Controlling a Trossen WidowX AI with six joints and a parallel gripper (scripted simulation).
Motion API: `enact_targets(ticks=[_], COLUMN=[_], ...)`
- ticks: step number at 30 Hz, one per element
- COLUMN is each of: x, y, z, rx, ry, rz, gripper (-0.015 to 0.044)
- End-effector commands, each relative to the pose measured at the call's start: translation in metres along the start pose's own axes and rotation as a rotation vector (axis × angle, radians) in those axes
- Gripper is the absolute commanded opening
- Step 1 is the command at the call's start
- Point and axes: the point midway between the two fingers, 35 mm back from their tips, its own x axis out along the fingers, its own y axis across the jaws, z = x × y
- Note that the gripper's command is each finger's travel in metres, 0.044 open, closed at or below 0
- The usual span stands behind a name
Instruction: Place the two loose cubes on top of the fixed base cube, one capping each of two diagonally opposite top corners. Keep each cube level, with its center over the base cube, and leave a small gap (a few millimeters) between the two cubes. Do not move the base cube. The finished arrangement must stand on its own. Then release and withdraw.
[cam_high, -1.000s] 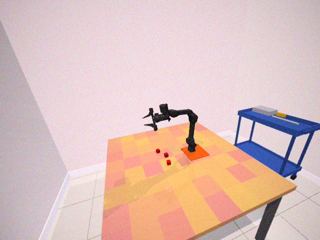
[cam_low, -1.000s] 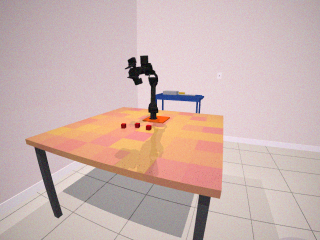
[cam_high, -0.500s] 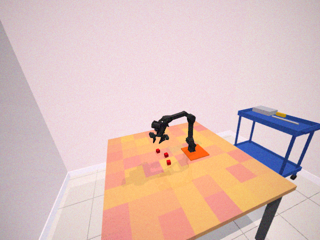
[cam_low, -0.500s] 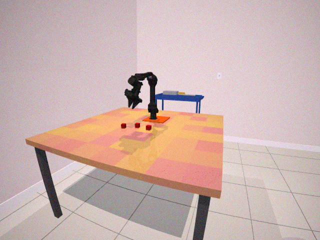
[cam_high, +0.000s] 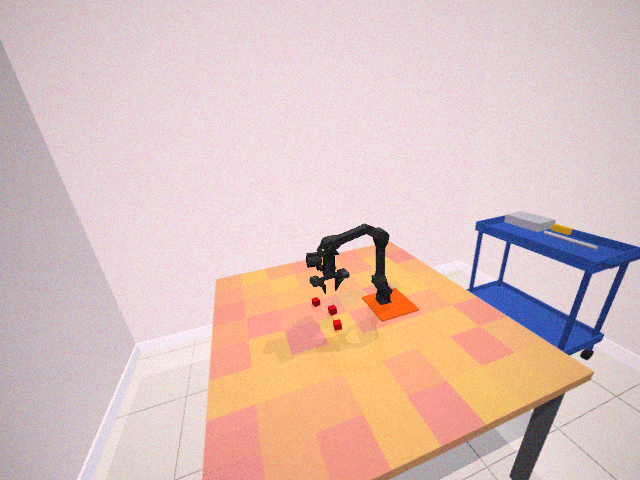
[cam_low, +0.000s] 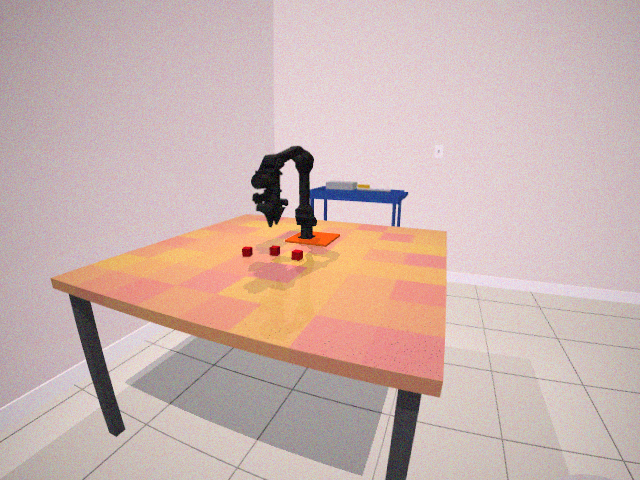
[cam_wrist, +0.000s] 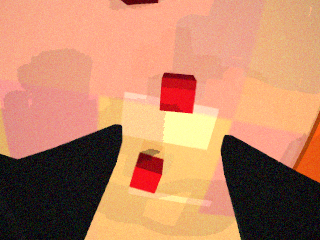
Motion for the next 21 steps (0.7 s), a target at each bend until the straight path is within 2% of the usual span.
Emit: enact_targets(ticks=[1, 6, 21], x=[0.022, 0.056, 0.079], y=[-0.001, -0.003, -0.004], z=[-0.001, -0.002, -0.002], rx=[-0.005, -0.005, -0.005], ry=[0.01, 0.01, 0.01], rz=[-0.011, -0.012, -0.012], gripper=[0.0265, 0.0265, 0.0265])
